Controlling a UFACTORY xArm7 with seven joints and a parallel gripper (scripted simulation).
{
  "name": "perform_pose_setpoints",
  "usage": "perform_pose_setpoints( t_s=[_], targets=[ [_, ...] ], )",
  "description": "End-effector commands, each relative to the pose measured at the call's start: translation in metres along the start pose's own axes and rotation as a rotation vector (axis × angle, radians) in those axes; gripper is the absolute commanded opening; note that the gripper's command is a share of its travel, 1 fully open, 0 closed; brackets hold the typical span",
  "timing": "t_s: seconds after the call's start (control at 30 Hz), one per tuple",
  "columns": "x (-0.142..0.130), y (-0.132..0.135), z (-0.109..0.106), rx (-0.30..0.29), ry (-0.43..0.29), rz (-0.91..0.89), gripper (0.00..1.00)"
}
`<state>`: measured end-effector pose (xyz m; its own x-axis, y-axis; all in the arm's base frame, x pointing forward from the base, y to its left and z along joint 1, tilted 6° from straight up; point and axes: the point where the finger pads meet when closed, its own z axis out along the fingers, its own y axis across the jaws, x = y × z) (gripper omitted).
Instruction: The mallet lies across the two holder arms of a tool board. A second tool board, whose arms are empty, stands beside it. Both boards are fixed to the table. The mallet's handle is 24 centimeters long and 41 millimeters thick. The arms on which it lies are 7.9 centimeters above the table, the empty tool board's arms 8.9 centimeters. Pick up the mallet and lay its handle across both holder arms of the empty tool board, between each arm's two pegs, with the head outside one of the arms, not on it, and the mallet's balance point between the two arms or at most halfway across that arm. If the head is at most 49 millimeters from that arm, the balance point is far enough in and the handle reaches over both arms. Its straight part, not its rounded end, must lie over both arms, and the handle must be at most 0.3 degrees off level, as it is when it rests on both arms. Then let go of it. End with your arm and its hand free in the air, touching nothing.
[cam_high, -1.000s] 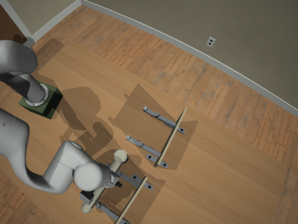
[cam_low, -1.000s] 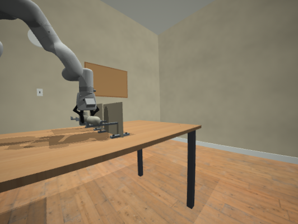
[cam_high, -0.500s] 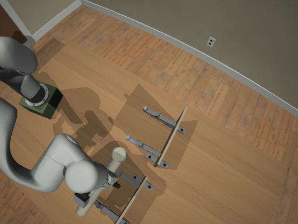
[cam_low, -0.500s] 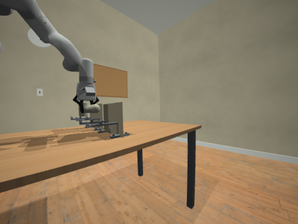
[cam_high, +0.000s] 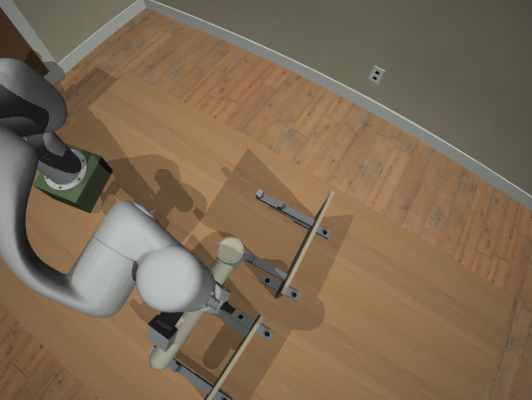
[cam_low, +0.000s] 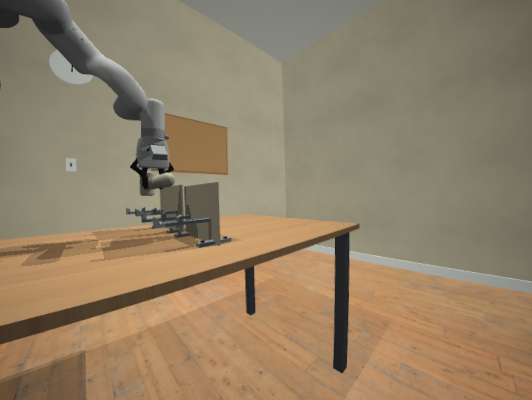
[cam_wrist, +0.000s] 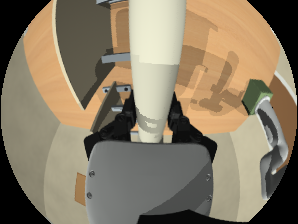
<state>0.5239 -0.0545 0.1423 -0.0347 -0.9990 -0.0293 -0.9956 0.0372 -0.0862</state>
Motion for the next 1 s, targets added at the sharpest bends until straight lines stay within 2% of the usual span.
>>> perform_pose_setpoints(
  t_s=[0.0,0.37,0.43,0.47,0.6,0.77,0.97],
  targets=[
    [-0.042,-0.009,-0.003,0.001,0.005,0.002,0.00],
    [-0.140,-0.008,-0.006,0.001,0.006,0.002,0.00],
    [-0.140,-0.008,-0.006,0.001,0.006,0.002,0.00],
    [-0.166,-0.005,-0.008,0.002,0.006,0.003,0.00],
    [-0.190,-0.001,-0.009,0.003,0.006,0.003,0.00],
    [-0.235,0.010,-0.012,0.007,0.005,0.006,0.00],
    [-0.242,0.011,-0.012,0.007,0.005,0.001,0.00]
  ],
)
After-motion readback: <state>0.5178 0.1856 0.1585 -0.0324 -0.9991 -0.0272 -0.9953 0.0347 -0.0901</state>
